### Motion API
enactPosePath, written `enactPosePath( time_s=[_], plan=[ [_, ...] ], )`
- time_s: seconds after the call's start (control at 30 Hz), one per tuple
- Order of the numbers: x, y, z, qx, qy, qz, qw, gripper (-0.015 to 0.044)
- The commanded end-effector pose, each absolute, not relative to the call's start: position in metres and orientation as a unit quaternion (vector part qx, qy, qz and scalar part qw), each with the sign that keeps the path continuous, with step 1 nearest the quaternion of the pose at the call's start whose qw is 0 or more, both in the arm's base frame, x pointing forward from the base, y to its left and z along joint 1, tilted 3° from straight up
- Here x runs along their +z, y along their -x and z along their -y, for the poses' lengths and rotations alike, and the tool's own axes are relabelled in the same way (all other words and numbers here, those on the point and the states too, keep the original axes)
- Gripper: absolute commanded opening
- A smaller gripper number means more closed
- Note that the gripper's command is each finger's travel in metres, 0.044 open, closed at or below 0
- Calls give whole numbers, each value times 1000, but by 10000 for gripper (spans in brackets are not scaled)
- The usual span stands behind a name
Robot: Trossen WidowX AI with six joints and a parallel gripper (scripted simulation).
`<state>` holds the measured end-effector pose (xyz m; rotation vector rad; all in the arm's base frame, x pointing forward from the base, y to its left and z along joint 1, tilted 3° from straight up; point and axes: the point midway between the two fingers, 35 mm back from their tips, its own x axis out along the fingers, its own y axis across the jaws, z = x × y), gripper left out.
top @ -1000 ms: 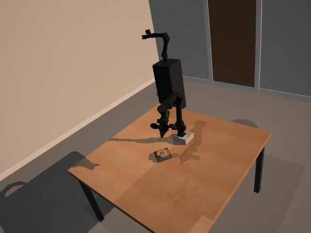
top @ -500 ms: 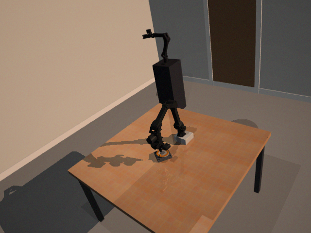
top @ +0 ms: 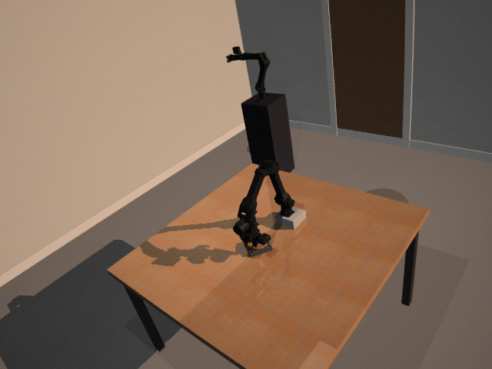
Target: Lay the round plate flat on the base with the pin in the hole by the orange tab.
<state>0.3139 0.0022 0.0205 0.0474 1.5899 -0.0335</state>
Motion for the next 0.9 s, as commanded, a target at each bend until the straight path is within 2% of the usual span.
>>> enactPosePath(
  time_s=[0.0, 0.87],
  plan=[
    [18, -314, 1, -16, -20, -714, 700, 0],
    [18, -320, 36, -17, -19, -714, 700, 0]
  ],
)
